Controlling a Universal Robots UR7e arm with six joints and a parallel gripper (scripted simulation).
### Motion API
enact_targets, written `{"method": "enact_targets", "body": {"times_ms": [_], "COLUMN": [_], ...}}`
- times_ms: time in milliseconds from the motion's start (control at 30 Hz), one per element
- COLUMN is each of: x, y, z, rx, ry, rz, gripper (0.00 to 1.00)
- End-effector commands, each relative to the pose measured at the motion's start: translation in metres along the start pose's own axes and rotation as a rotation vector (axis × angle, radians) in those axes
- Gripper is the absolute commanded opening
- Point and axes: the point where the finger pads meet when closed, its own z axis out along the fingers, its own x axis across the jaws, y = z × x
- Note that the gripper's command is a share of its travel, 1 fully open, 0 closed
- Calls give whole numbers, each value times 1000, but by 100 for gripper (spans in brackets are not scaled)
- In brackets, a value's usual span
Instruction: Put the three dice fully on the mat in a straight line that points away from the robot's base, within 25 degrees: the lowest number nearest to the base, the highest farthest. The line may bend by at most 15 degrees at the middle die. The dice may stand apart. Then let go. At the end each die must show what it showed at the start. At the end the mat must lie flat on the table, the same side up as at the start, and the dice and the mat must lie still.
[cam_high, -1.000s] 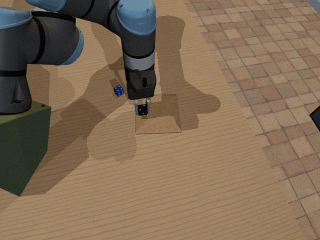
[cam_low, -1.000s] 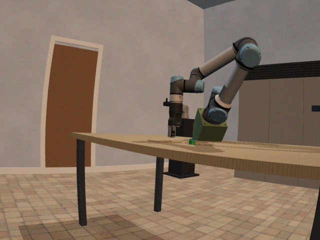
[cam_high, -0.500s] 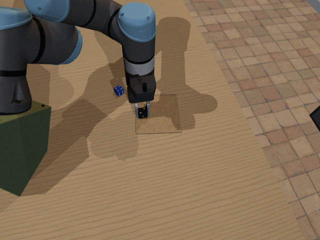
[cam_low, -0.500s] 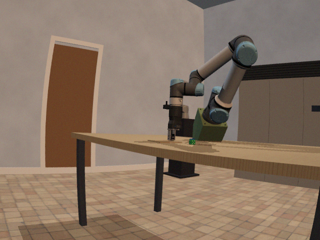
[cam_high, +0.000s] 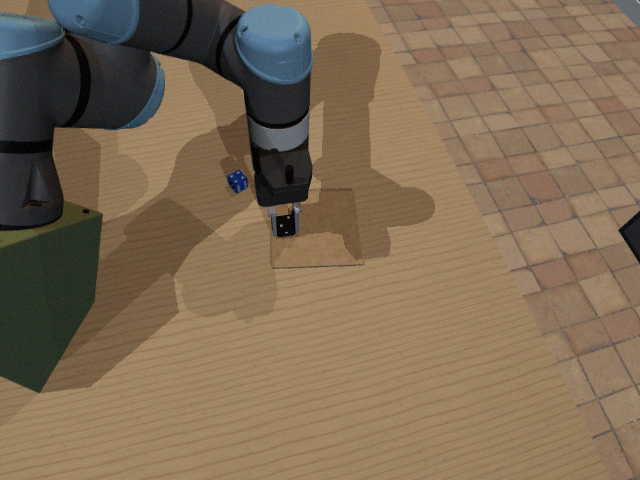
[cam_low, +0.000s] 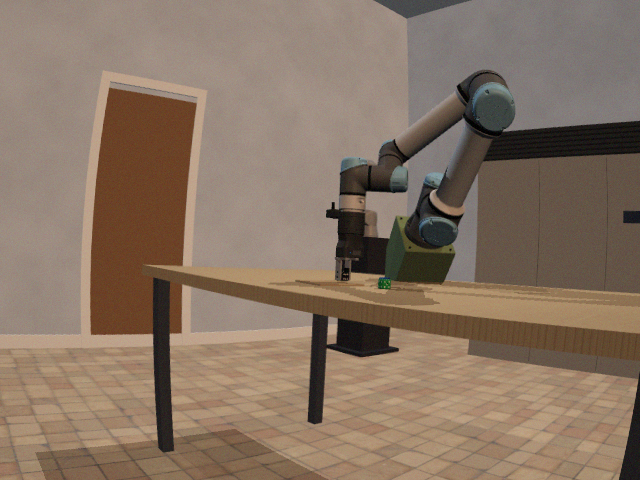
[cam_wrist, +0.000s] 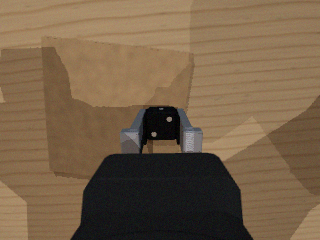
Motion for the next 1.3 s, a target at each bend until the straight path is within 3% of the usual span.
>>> {"method": "enact_targets", "body": {"times_ms": [0, 1267], "x": [0, 0], "y": [0, 0], "z": [0, 3], "rx": [0, 0], "ry": [-1, -1], "rz": [0, 0], "gripper": [49, 49]}}
